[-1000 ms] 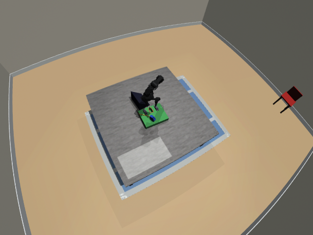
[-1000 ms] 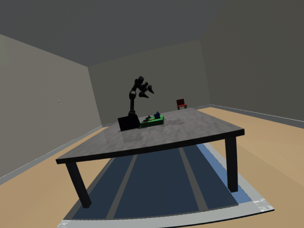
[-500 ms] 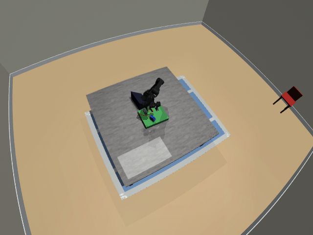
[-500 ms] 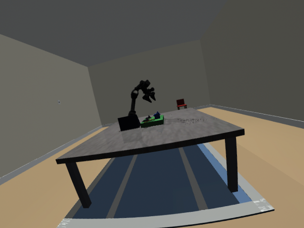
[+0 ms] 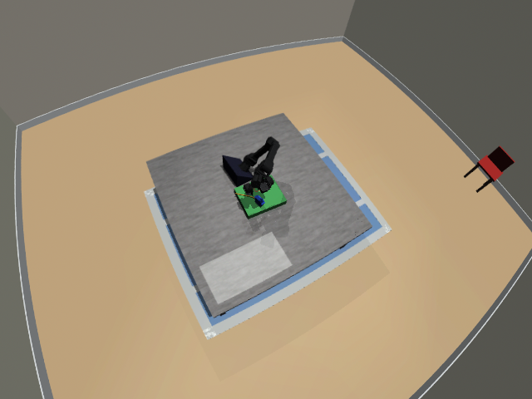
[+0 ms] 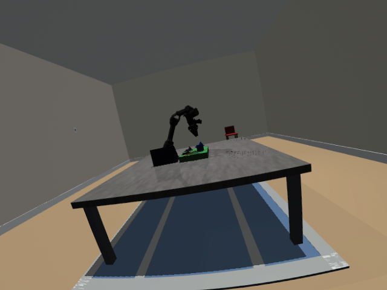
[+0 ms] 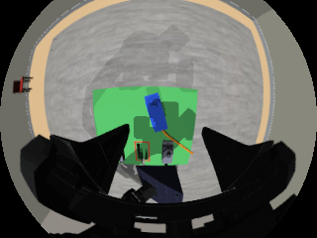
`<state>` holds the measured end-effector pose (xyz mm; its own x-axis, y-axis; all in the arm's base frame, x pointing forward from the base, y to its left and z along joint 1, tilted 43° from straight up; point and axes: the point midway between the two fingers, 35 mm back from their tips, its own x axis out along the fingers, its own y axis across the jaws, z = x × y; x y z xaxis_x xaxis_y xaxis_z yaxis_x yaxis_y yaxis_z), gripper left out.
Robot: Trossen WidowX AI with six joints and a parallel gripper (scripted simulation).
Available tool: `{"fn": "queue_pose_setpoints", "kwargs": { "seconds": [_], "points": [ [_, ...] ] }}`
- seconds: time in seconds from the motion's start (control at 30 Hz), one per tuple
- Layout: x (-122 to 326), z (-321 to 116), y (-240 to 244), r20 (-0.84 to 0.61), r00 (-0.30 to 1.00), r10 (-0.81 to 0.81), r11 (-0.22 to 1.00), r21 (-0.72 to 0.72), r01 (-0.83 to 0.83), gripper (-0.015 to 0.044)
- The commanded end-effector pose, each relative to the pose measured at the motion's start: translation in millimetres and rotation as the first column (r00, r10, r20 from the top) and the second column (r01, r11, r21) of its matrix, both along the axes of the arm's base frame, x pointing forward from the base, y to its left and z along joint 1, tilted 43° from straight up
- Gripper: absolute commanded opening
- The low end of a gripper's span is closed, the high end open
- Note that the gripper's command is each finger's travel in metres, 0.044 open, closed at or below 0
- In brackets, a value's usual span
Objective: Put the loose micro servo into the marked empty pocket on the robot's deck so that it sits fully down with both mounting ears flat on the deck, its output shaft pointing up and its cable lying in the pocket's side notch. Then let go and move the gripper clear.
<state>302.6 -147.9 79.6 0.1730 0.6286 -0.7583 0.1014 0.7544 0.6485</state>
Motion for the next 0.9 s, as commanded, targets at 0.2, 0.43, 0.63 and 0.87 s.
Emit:
{"fn": "queue_pose_setpoints", "kwargs": {
  "seconds": [0.2,0.43,0.63,0.87],
  "points": [
    [-1.6,-21.6,29.1,0.059,0.947,0.315,0.949,0.009,-0.316,0.044],
    [-3.8,-27.8,34.4,0.07,0.93,0.361,0.932,0.011,-0.362,0.044],
    [-3.9,-43.5,49.5,0.071,0.93,0.361,0.932,0.012,-0.362,0.044],
    [-3.8,-47.8,53.7,0.071,0.93,0.361,0.932,0.012,-0.362,0.044]
  ]
}}
